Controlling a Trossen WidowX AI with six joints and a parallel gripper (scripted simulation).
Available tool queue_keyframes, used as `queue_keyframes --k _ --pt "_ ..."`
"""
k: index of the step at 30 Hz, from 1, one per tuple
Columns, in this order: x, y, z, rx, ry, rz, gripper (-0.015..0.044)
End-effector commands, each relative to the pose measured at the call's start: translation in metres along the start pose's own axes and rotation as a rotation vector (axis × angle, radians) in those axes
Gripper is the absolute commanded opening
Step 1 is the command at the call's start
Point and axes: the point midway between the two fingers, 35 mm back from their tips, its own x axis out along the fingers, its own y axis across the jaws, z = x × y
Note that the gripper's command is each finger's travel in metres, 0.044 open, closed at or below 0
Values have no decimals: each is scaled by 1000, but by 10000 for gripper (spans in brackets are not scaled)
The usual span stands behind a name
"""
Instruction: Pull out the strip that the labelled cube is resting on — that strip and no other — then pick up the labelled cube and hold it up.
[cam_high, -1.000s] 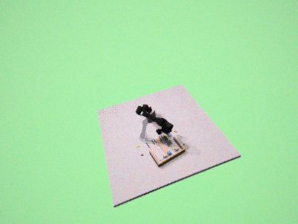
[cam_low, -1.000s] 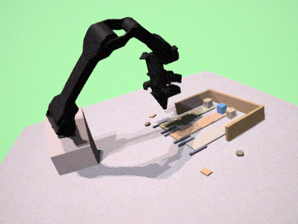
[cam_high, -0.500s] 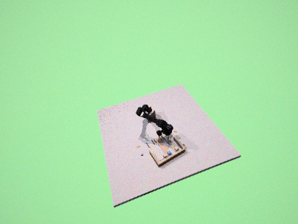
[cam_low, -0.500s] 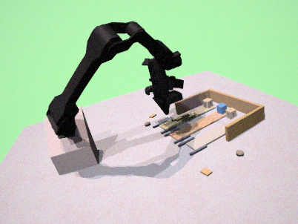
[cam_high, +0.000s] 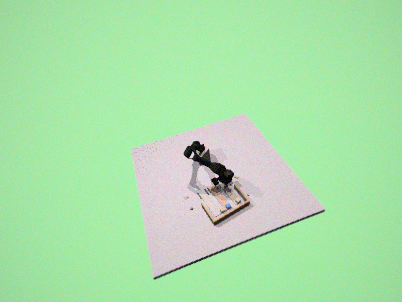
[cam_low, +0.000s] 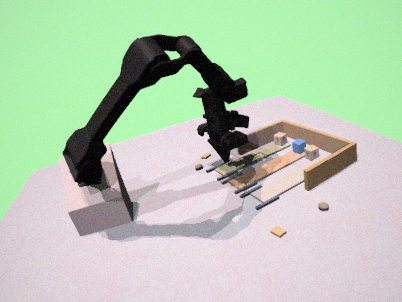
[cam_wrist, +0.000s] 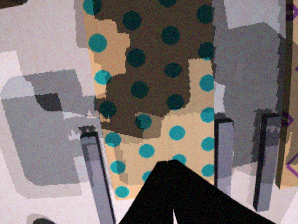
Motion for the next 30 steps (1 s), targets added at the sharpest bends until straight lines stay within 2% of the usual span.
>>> queue_keyframes --k 1,10,30 --pt "6 0 -1 -3 0 -4 0" --pt "19 1 -2 -3 1 -5 0" --pt "20 1 -2 -3 1 -5 0"
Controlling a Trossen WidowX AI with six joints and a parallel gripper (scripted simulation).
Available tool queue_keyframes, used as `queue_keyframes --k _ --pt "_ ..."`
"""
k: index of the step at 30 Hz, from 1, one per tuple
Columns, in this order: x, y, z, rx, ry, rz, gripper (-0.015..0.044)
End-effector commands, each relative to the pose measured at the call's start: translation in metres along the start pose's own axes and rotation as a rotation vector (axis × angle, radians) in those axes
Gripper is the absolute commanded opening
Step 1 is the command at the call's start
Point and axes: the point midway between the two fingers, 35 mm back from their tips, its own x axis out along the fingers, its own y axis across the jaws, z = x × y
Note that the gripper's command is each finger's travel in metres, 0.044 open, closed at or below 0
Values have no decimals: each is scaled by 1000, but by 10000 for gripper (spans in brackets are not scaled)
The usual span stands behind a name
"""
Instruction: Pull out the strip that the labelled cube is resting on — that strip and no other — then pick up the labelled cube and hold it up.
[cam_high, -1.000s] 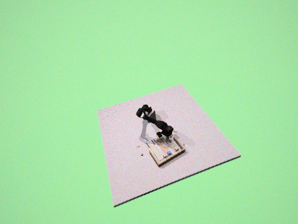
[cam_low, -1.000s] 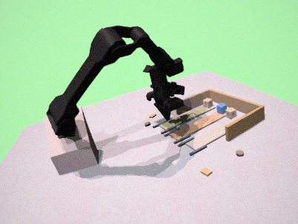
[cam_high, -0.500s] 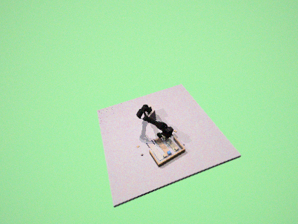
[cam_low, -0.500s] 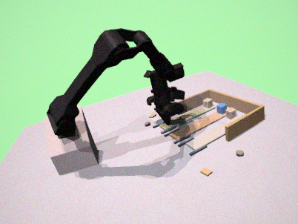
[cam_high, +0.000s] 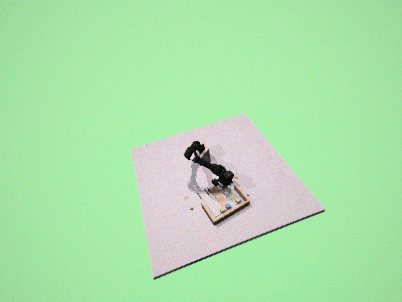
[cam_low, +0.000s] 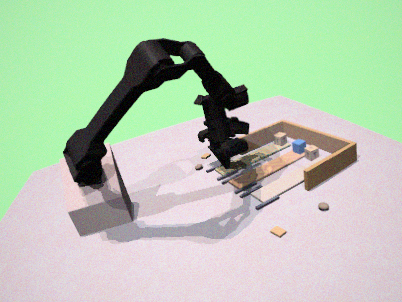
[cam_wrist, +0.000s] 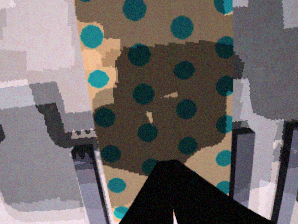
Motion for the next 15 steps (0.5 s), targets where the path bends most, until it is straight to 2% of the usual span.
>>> queue_keyframes --k 1,15 --pt "1 0 1 -1 -2 -3 0" --pt "2 -1 1 -1 -2 -3 0"
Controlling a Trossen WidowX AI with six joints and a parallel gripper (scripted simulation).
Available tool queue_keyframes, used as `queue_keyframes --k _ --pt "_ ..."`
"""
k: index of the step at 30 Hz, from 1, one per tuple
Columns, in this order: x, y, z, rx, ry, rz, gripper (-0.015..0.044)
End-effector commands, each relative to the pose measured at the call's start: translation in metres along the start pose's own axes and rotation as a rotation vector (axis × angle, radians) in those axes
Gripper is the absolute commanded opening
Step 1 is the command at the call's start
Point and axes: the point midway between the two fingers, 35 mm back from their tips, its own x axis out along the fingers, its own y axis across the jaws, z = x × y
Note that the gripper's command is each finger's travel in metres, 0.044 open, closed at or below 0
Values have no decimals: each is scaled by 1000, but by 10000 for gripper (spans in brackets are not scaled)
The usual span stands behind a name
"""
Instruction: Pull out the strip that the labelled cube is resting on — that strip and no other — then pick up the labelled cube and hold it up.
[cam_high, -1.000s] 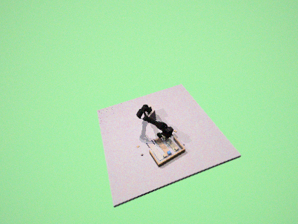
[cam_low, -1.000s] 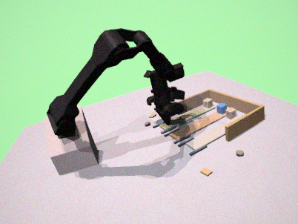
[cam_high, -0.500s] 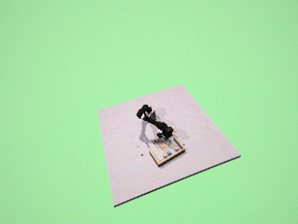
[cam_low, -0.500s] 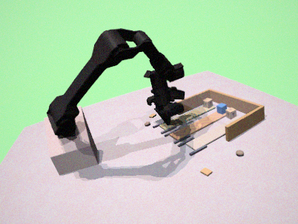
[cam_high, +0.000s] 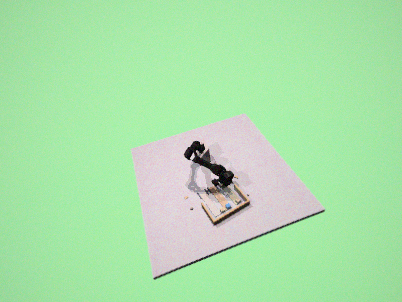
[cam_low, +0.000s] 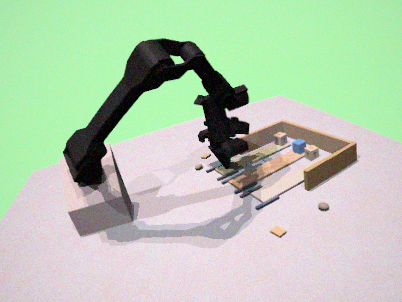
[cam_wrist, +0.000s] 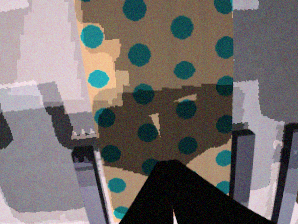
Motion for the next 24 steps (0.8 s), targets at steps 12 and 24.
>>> queue_keyframes --k 12,24 --pt "2 0 -9 2 -1 -2 0" --pt "3 1 -28 1 0 -2 0"
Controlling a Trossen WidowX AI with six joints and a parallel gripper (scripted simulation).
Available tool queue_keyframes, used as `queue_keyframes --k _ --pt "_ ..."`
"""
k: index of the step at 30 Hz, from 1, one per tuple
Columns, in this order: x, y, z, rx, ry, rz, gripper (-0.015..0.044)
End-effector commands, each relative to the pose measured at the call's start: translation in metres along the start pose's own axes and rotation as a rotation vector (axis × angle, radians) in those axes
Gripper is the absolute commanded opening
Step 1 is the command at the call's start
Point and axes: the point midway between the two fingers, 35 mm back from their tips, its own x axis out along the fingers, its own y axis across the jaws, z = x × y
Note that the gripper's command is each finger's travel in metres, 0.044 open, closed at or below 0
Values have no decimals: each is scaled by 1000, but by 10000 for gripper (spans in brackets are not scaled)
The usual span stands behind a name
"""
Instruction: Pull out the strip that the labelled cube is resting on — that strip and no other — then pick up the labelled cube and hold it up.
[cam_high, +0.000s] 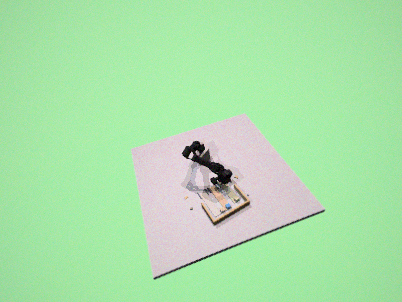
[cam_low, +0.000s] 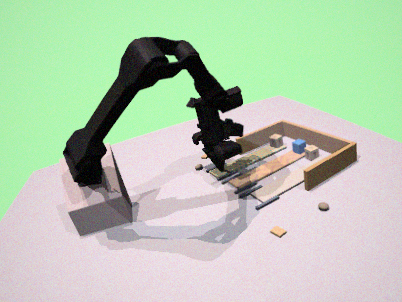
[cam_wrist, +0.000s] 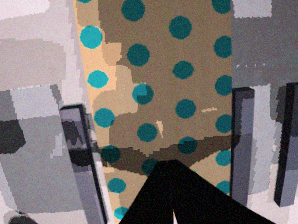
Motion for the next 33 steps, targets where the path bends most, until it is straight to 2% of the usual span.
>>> queue_keyframes --k 1,33 --pt "3 1 -9 -5 11 -2 0" --pt "4 2 -59 -7 13 -2 0"
